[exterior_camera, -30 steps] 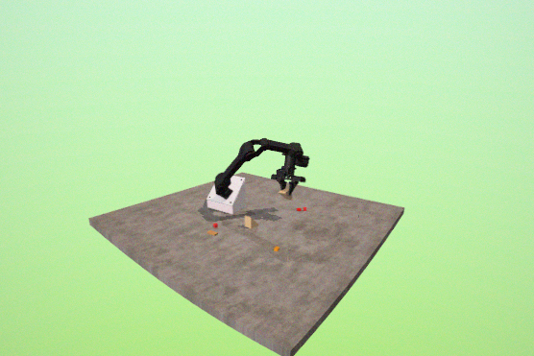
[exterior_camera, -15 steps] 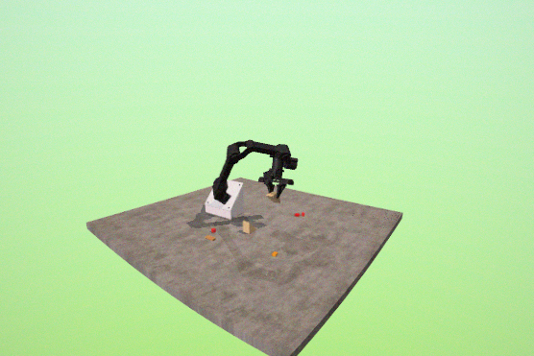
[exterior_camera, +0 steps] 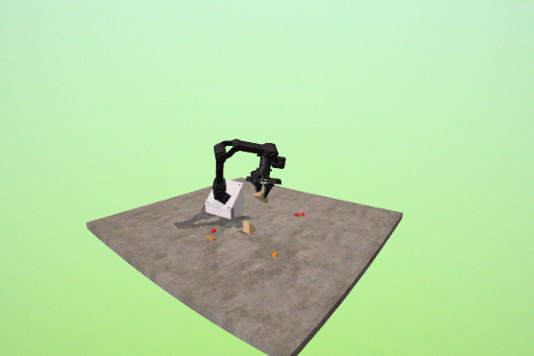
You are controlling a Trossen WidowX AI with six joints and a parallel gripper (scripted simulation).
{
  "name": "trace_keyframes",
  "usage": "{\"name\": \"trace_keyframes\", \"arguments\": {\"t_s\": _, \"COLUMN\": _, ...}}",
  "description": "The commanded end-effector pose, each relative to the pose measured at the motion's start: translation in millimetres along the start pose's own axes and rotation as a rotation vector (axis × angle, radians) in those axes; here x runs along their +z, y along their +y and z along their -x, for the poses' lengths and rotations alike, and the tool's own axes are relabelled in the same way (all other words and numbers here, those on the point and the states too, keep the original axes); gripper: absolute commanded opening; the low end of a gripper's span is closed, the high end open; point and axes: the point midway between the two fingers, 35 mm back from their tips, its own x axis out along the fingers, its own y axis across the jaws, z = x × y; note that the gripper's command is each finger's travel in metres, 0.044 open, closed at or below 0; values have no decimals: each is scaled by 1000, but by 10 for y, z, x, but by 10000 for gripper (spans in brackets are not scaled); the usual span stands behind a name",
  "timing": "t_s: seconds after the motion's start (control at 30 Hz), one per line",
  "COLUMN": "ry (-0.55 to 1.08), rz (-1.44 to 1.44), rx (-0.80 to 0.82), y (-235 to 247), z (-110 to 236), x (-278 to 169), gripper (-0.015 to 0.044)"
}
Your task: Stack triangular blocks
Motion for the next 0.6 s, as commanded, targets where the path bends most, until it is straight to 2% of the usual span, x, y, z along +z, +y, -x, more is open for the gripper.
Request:
{"name": "trace_keyframes", "arguments": {"t_s": 0.0, "ry": 3, "rz": 4, "rx": 6, "y": -121, "z": -3, "x": 97, "gripper": 0}}
{"name": "trace_keyframes", "arguments": {"t_s": 0.13, "ry": 0, "rz": 4, "rx": 1, "y": -120, "z": -35, "x": 94, "gripper": 0}}
{"name": "trace_keyframes", "arguments": {"t_s": 0.57, "ry": -68, "rz": 48, "rx": -85, "y": -145, "z": -645, "x": 118, "gripper": 0}}
